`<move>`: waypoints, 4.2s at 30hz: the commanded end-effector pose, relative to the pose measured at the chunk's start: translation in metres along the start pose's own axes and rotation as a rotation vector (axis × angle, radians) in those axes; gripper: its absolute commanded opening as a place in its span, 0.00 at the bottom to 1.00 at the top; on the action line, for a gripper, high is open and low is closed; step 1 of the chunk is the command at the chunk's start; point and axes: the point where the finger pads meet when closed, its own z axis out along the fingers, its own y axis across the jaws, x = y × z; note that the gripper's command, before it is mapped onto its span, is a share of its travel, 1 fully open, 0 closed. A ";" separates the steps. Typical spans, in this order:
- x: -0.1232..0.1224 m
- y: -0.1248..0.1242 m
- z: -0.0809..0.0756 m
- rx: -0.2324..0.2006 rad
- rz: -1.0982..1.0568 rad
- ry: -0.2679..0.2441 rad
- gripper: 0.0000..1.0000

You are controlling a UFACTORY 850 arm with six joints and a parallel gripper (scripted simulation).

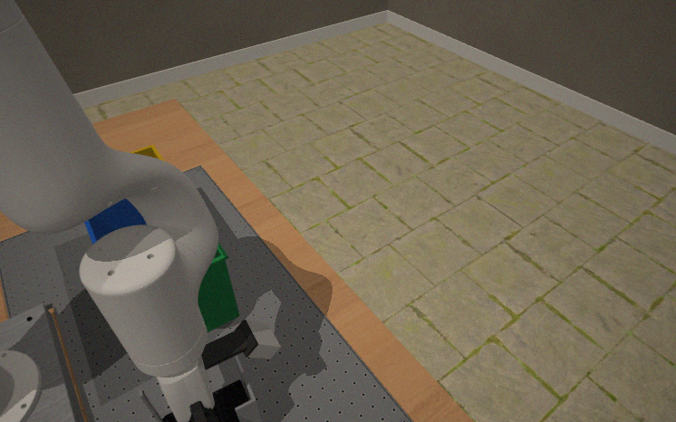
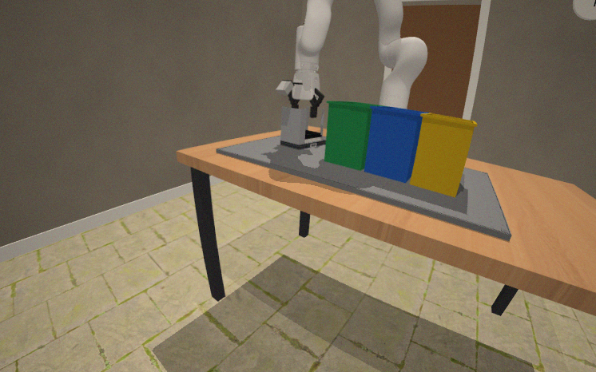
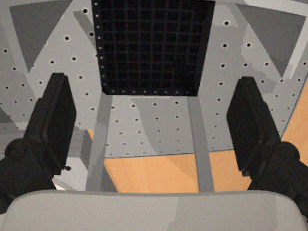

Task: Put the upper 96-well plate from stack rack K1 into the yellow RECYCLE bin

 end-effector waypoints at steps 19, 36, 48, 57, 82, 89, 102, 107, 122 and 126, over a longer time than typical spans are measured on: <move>0.001 0.001 0.031 -0.001 0.000 0.002 1.00; 0.001 0.001 0.048 -0.001 0.000 0.002 1.00; 0.001 0.001 0.052 -0.001 0.000 0.002 1.00; 0.001 0.001 0.056 -0.001 0.000 0.002 1.00; 0.001 0.001 0.068 -0.001 0.000 0.002 1.00; 0.001 0.001 0.068 -0.001 0.000 0.002 1.00; 0.001 0.001 0.068 -0.001 0.000 0.002 0.00; 0.001 0.001 0.068 -0.001 0.000 0.001 0.00; 0.001 0.001 0.068 -0.001 0.000 0.001 0.00; 0.001 0.001 0.068 -0.001 0.000 0.001 0.00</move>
